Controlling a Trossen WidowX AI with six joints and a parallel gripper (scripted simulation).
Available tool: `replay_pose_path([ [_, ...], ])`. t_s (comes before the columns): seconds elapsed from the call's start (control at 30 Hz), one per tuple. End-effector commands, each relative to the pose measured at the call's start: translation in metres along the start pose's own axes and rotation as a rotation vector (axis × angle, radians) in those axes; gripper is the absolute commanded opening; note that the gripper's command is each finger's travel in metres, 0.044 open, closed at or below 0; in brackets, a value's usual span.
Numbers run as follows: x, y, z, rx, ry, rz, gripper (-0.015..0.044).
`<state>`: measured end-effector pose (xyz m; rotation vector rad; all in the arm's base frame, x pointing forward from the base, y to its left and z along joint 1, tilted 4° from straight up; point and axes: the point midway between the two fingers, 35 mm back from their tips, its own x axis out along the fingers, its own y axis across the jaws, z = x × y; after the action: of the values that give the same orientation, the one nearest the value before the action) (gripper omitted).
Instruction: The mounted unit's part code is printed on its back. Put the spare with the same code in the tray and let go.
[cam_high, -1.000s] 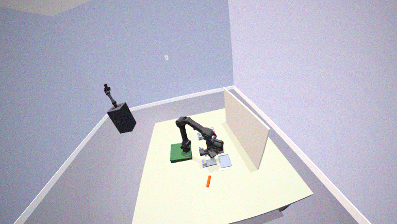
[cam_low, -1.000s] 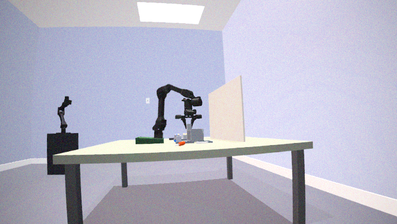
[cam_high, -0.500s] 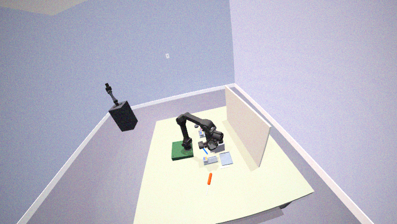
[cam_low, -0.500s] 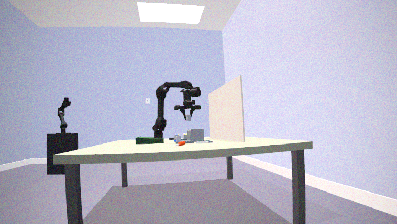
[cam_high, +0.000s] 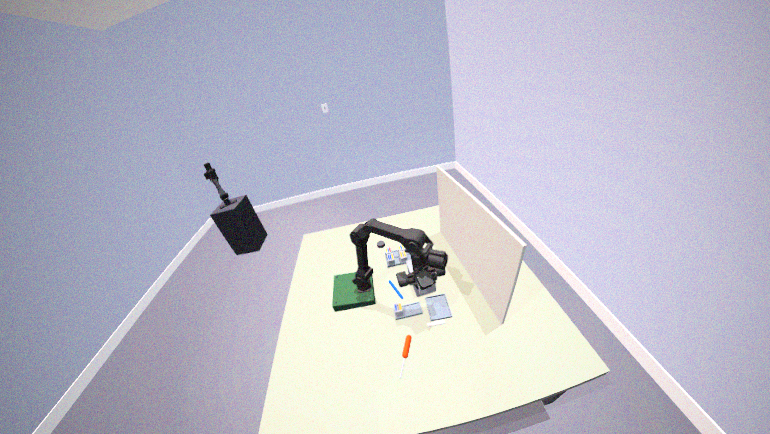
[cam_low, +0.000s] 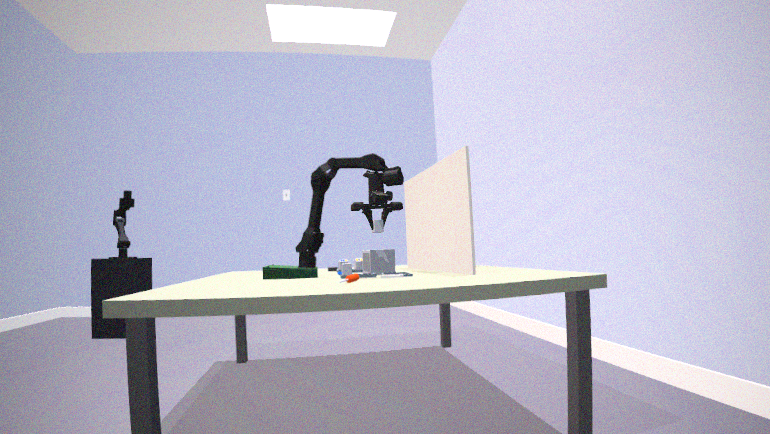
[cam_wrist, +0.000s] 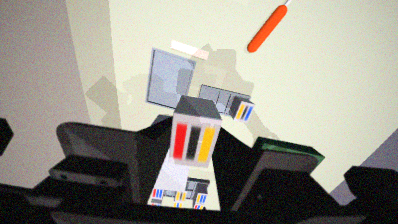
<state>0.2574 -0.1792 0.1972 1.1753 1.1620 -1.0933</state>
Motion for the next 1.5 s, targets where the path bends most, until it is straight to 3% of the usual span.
replay_pose_path([
  [0.0, -0.001, 0.014, 0.002, 0.004, -0.004, 0.001, 0.0000],
  [0.43, 0.002, 0.062, 0.004, 0.006, 0.000, 0.003, 0.0000],
  [1.47, 0.023, 0.067, 0.006, 0.006, 0.000, 0.004, 0.0000],
])
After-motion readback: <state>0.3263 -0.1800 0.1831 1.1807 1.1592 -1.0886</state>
